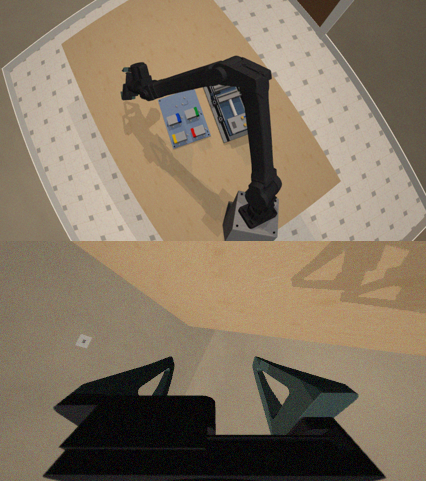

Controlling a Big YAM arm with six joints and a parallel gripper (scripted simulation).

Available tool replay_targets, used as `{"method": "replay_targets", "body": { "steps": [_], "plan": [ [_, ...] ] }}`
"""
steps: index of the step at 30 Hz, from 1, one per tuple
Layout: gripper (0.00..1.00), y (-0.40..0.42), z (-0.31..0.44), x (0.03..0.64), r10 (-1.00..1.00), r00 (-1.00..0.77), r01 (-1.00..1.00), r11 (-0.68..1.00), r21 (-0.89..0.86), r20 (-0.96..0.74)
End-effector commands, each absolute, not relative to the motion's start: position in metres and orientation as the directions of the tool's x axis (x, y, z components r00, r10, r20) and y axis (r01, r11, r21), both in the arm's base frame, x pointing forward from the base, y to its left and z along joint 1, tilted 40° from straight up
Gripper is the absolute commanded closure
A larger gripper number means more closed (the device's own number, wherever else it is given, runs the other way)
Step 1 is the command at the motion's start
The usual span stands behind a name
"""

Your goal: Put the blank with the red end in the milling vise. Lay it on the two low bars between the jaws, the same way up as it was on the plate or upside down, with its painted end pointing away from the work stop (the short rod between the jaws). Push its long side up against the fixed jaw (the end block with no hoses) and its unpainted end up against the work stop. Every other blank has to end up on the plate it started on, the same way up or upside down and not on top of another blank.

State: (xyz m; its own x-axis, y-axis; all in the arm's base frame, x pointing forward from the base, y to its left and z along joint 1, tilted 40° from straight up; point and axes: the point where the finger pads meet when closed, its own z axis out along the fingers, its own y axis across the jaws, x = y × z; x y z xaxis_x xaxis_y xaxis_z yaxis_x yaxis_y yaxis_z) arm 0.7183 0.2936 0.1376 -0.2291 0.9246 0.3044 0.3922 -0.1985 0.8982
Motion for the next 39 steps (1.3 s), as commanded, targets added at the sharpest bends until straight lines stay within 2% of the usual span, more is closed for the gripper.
{"method": "replay_targets", "body": {
  "steps": [1,18,21,24,27,29,30,31,32,34,35,36,37,39],
  "plan": [
    [0.00,0.297,0.145,0.718,0.922,-0.237,0.384,-0.200,0.901,0.306],
    [0.00,0.299,0.153,0.721,0.921,-0.242,0.371,-0.204,0.906,0.306],
    [0.00,0.309,0.155,0.704,0.930,-0.256,0.389,-0.151,0.909,0.264],
    [0.00,0.306,0.155,0.686,0.954,-0.257,0.419,-0.031,0.908,0.151],
    [0.00,0.298,0.155,0.649,0.956,-0.287,0.471,0.196,0.860,-0.061],
    [0.00,0.302,0.174,0.661,0.957,-0.285,0.439,0.180,0.880,-0.053],
    [0.00,0.293,0.155,0.632,0.939,-0.310,0.489,0.291,0.822,-0.148],
    [0.00,0.297,0.171,0.640,0.941,-0.307,0.467,0.279,0.839,-0.143],
    [0.00,0.286,0.155,0.613,0.909,-0.342,0.505,0.391,0.770,-0.238],
    [0.00,0.286,0.155,0.613,0.909,-0.342,0.505,0.391,0.770,-0.238],
    [0.00,0.278,0.156,0.592,0.865,-0.381,0.515,0.492,0.701,-0.327],
    [0.00,0.278,0.156,0.592,0.865,-0.381,0.515,0.492,0.701,-0.327],
    [0.00,0.269,0.158,0.571,0.814,-0.420,0.521,0.578,0.628,-0.400],
    [0.00,0.271,0.161,0.572,0.806,-0.426,0.516,0.589,0.622,-0.410]
  ]
}}
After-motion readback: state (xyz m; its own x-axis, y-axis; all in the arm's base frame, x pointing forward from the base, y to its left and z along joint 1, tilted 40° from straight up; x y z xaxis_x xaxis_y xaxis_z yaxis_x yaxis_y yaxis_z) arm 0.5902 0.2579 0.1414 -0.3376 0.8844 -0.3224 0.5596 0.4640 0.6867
